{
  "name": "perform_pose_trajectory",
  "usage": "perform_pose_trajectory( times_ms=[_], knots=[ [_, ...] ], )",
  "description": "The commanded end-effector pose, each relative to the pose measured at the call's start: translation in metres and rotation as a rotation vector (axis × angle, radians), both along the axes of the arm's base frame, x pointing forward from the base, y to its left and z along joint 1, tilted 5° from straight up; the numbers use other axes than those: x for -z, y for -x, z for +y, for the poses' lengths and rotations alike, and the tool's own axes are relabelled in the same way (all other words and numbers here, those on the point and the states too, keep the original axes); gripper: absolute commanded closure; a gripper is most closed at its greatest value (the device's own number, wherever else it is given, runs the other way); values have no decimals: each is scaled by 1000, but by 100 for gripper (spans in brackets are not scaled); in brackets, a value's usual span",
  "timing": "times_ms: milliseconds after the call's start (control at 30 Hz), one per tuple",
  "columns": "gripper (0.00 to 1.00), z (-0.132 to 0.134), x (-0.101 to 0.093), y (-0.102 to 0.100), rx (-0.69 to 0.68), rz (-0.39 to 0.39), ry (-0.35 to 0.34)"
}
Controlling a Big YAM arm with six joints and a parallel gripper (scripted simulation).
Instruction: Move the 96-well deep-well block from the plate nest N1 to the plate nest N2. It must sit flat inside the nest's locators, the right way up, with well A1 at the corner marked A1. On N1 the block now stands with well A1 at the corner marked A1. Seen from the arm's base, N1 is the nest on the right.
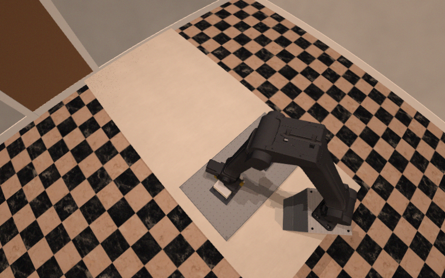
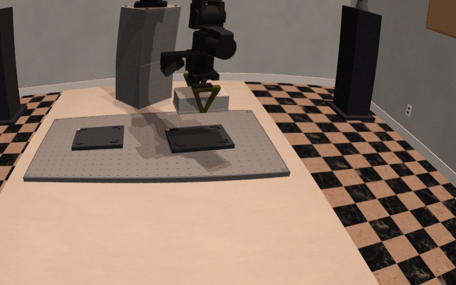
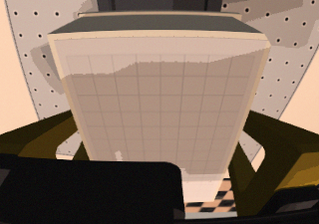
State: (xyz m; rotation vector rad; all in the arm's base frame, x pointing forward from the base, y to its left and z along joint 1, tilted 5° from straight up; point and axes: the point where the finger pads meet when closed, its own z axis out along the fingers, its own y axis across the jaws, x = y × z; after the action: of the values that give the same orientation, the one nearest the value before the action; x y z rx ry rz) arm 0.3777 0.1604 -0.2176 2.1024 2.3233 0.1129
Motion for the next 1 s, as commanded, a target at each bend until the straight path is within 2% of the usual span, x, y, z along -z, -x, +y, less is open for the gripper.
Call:
perform_pose_trajectory(
  times_ms=[0,300,367,767,833,867,900,967],
  knots=[
    [100,3,-19,-27,6,-57,-19],
    [100,4,-18,-30,6,-69,-24],
    [100,-1,2,-18,7,-32,-9],
    [100,-1,22,-16,12,-30,-9],
    [100,-1,22,-16,12,-30,-9],
    [100,4,8,-29,13,-62,-21],
    [100,1,21,-20,13,-40,-13],
    [100,1,29,-17,13,-29,-9]
  ],
)
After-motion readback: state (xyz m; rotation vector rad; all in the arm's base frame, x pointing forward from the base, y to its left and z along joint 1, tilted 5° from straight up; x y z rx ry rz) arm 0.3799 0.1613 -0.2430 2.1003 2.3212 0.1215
